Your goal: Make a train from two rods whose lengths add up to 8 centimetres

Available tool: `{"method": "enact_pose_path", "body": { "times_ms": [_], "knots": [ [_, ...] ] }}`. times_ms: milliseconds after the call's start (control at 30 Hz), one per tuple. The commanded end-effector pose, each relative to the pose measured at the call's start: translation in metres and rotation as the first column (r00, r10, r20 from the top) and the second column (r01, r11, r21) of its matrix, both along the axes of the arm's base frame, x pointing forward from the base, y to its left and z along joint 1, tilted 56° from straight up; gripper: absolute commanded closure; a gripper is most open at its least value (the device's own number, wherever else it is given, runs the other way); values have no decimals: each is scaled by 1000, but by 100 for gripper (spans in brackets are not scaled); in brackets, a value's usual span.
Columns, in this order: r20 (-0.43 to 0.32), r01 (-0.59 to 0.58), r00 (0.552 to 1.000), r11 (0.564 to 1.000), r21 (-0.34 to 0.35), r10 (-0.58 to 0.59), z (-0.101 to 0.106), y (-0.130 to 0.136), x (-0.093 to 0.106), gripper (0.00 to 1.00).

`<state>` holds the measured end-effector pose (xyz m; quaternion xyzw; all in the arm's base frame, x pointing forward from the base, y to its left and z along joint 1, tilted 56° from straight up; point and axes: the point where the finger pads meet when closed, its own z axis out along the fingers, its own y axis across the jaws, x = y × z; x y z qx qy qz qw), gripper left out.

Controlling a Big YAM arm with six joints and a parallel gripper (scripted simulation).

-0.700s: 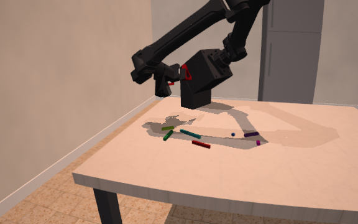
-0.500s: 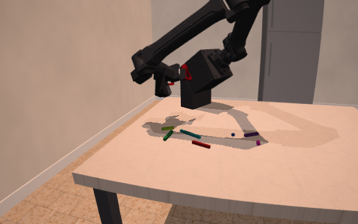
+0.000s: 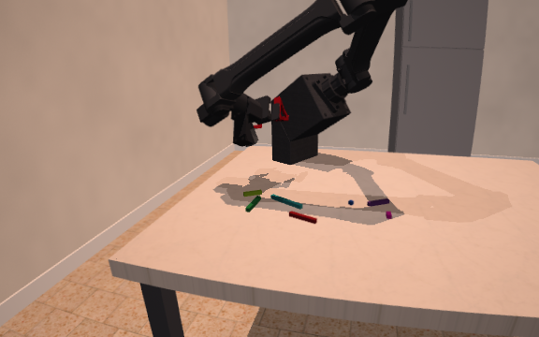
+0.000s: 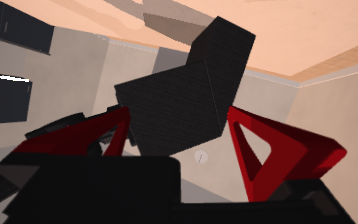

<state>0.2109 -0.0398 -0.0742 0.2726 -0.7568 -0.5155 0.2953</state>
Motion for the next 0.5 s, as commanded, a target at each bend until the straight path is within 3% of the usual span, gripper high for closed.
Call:
{"method": "enact_pose_path", "body": {
  "times_ms": [0,167,300,400,467],
  "knots": [
    [33,0,999,999,-45,1,3,4,6,0],
    [140,85,989,976,-200,-57,4,24,22,0],
    [218,158,971,949,-272,-99,7,37,34,0],
    [218,158,971,949,-272,-99,7,37,34,0],
    [313,255,937,911,-323,-151,13,53,48,0]
  ]
}}
